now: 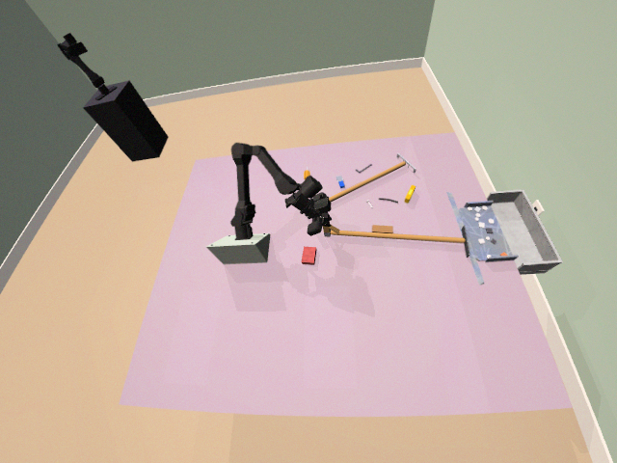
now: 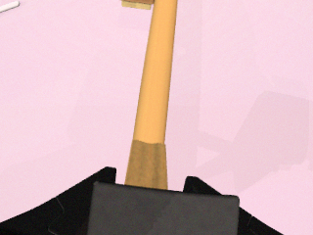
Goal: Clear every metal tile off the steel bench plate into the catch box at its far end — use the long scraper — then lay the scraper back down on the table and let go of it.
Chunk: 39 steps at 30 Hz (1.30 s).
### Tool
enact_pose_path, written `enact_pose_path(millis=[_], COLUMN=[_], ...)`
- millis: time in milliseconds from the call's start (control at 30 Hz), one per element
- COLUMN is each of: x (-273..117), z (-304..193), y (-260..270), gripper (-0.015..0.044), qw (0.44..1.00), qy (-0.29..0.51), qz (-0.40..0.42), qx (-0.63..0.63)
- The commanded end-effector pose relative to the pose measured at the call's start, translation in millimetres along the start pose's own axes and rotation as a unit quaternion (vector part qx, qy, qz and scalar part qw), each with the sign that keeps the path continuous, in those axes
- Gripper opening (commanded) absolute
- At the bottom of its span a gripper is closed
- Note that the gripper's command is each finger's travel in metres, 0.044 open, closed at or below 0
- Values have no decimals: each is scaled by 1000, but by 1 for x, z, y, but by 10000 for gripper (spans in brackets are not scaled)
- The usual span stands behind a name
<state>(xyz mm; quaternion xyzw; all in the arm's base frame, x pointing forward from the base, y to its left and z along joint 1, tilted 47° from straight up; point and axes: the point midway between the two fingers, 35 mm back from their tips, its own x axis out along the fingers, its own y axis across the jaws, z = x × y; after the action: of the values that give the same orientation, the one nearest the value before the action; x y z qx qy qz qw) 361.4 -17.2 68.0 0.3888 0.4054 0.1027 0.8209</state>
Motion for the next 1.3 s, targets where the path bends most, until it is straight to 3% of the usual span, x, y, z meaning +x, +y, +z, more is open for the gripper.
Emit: enact_pose_path(millis=[0,633,1267], x=[0,-3,-8], z=[1,-1,-6], y=[17,38,22], gripper=[0,0,0], qw=[1000,998,998], qy=[0,1,2], qz=[18,41,48], qx=[-16,-41,-50])
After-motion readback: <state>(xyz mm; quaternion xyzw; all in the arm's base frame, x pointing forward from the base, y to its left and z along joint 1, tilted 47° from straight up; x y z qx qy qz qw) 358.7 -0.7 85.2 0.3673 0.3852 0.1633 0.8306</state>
